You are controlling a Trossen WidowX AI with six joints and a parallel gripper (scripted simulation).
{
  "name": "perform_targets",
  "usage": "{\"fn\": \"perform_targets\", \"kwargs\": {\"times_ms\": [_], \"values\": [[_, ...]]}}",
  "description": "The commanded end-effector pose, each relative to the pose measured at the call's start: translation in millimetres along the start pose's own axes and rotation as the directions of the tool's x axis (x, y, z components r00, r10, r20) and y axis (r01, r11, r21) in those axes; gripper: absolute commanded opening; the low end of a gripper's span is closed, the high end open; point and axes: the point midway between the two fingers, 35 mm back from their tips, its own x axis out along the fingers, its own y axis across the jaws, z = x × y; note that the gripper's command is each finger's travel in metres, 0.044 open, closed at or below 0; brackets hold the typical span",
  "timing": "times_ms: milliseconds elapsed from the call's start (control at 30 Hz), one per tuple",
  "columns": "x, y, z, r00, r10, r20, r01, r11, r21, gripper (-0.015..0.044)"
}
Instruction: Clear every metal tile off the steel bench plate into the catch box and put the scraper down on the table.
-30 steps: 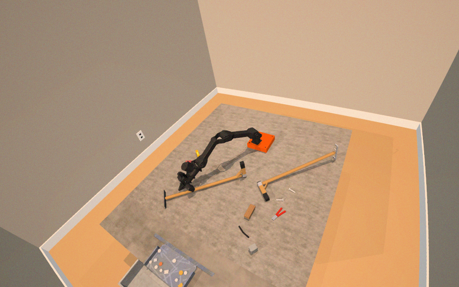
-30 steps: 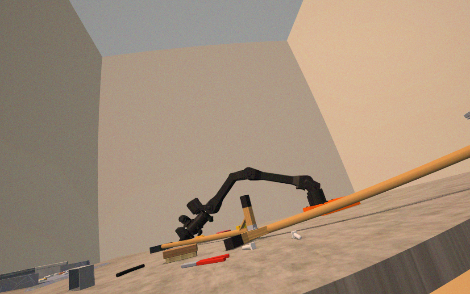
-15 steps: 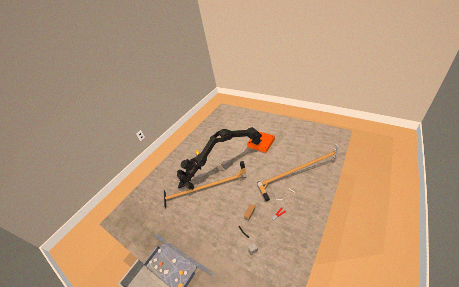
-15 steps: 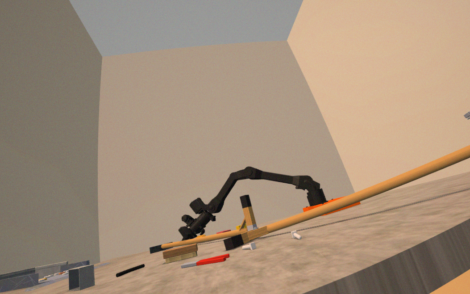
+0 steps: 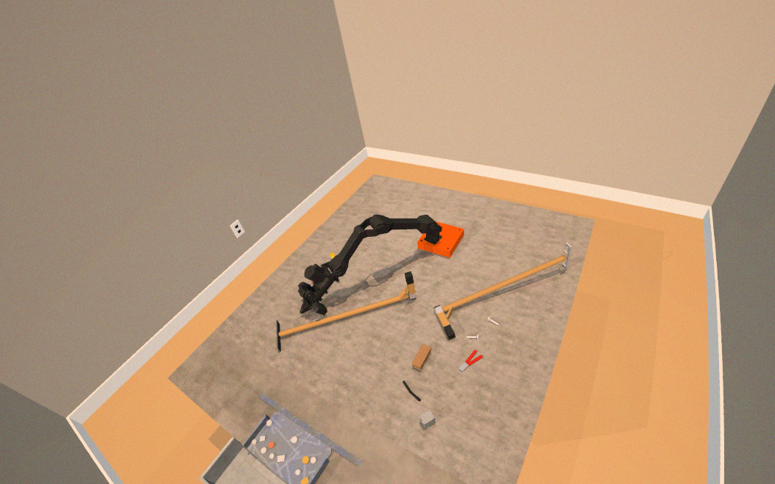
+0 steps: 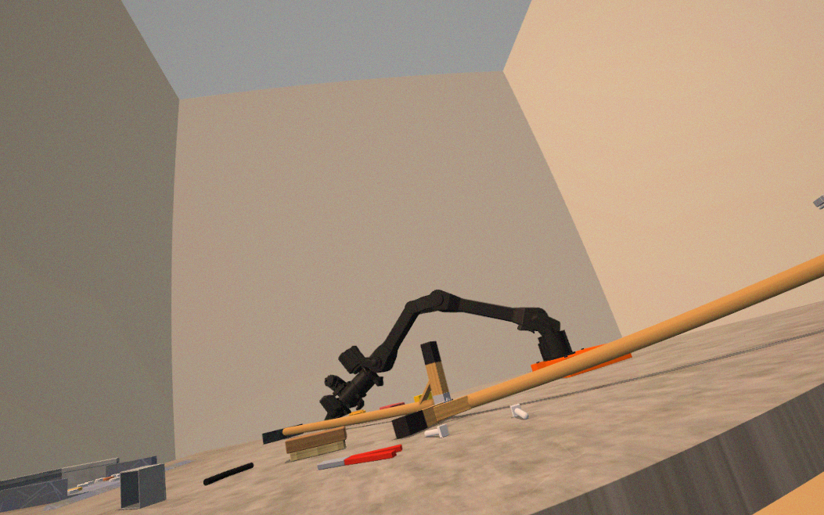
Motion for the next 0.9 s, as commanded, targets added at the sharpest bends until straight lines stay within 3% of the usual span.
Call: {"fn": "perform_targets", "kwargs": {"times_ms": [0, 867], "values": [[-1, -9, -14, 1.000, -0.001, -0.025, 0.001, 1.000, 0.000, 0.0000], [-16, -49, -25, 1.000, -0.003, -0.031, 0.003, 1.000, -0.004, 0.0000]]}}
